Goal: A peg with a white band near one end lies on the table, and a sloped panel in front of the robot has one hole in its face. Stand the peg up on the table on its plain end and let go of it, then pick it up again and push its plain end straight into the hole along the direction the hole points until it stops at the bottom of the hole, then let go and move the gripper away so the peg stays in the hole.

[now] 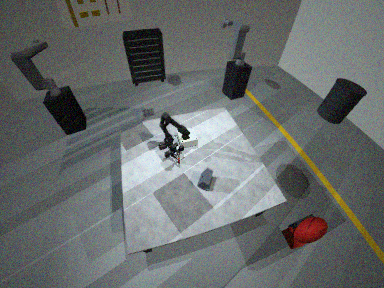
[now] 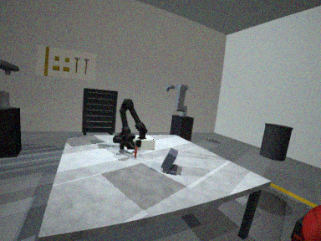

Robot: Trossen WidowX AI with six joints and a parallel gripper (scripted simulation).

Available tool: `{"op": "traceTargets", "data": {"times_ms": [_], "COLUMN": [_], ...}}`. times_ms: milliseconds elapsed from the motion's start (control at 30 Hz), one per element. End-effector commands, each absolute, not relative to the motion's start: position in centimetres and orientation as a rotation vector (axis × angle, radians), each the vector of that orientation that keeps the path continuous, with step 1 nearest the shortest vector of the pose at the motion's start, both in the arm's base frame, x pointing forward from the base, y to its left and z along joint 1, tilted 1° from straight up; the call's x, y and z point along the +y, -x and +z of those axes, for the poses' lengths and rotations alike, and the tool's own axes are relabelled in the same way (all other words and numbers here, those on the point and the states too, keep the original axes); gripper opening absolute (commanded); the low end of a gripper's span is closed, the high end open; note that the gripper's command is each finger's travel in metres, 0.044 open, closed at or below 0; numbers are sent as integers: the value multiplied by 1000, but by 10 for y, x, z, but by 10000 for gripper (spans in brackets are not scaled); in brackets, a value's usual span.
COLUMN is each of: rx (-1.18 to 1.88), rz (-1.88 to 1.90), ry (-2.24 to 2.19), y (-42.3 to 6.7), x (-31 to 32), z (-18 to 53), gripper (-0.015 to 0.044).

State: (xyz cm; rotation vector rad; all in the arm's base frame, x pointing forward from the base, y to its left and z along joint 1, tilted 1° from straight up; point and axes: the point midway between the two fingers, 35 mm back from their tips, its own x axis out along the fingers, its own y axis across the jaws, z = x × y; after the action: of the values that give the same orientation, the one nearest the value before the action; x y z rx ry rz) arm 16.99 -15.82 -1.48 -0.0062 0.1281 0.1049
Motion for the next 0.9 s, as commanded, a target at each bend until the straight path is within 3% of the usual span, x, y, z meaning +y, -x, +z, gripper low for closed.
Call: {"op": "traceTargets", "data": {"times_ms": [0, 867], "rx": [128, 104], "rz": [105, 104], "ry": [6, 11], "y": [-169, -161], "x": [-158, -149], "z": [-16, -18], "gripper": [49, 49]}}
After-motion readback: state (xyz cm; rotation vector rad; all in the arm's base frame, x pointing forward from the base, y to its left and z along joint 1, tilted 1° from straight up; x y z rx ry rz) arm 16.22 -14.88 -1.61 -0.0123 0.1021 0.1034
